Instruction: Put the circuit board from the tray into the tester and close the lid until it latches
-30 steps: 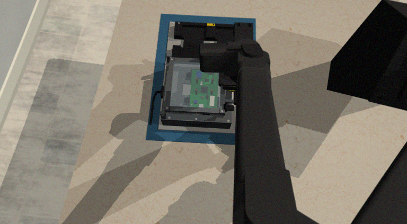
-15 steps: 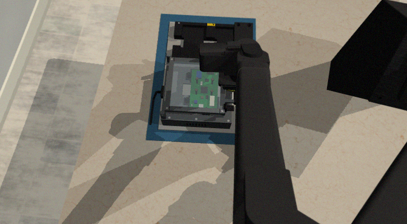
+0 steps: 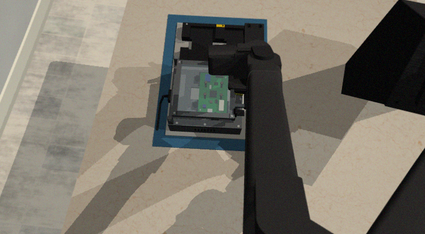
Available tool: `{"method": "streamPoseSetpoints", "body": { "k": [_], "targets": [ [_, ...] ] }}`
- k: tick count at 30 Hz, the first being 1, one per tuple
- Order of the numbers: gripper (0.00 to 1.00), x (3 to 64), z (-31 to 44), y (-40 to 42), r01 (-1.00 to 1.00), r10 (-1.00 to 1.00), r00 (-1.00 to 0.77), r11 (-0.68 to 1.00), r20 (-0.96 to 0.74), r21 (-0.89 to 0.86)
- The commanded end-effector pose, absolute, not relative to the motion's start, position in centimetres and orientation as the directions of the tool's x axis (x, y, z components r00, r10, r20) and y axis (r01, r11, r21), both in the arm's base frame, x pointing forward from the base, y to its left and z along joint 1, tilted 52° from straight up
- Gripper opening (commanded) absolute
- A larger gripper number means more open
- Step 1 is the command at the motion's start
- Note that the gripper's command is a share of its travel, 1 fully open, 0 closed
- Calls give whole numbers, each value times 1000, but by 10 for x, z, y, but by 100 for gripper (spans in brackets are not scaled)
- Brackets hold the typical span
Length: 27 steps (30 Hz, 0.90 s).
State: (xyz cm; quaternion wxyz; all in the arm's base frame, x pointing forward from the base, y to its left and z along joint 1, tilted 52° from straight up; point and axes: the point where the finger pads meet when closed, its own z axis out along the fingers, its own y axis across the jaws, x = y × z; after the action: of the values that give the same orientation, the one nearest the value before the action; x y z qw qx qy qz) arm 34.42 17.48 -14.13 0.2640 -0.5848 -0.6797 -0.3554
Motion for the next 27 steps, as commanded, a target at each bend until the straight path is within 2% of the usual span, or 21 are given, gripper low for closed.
{"method": "streamPoseSetpoints", "body": {
  "k": [1, 27],
  "targets": [
    [48, 347, -143, 169, 983, 618, -173, 60, 767, 174],
    [48, 347, -142, 170, 983, 615, -170, 54, 770, 174]
  ]
}}
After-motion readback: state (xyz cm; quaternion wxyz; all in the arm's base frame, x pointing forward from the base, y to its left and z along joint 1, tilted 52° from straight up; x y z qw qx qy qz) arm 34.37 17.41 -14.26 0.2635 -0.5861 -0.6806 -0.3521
